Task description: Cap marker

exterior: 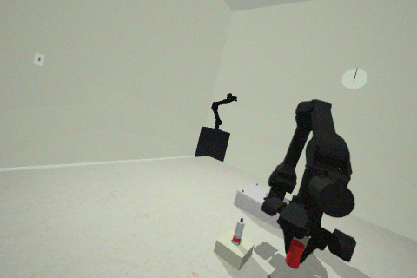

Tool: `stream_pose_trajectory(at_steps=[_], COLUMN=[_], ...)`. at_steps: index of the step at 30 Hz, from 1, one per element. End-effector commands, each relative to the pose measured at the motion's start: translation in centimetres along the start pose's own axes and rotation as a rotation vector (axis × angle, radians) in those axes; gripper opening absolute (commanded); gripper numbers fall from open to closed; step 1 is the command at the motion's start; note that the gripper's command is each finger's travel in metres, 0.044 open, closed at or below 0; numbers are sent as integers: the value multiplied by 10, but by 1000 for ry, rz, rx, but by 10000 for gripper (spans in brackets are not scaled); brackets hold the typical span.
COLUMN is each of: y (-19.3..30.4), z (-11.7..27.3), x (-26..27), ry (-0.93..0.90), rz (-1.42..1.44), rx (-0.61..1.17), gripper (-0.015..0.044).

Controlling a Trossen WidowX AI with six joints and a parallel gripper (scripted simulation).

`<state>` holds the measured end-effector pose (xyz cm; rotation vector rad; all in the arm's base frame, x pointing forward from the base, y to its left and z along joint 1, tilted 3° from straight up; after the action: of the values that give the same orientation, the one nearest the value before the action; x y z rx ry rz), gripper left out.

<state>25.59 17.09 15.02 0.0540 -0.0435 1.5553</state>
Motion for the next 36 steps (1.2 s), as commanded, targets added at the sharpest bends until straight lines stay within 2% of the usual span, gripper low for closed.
stream_pose_trajectory(at_steps=[1,8,36], y=[0,-3,-48], z=[17,20,60], x=[0,-4,-85], ry=[-7,-7,2], rz=[4,4,4], rx=[-15,-15,-20], gripper=[0,0,0])
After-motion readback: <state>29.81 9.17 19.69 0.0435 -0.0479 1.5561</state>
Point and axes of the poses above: the point midway between the two fingers, 35 mm back from their tips, its own z axis back along the fingers, its own x axis across the jaws, y = z × x, the point moved 10 cm from there along z, back along the fingers, and after that the axes turned 2 degrees about -z, right-handed, at the moved point
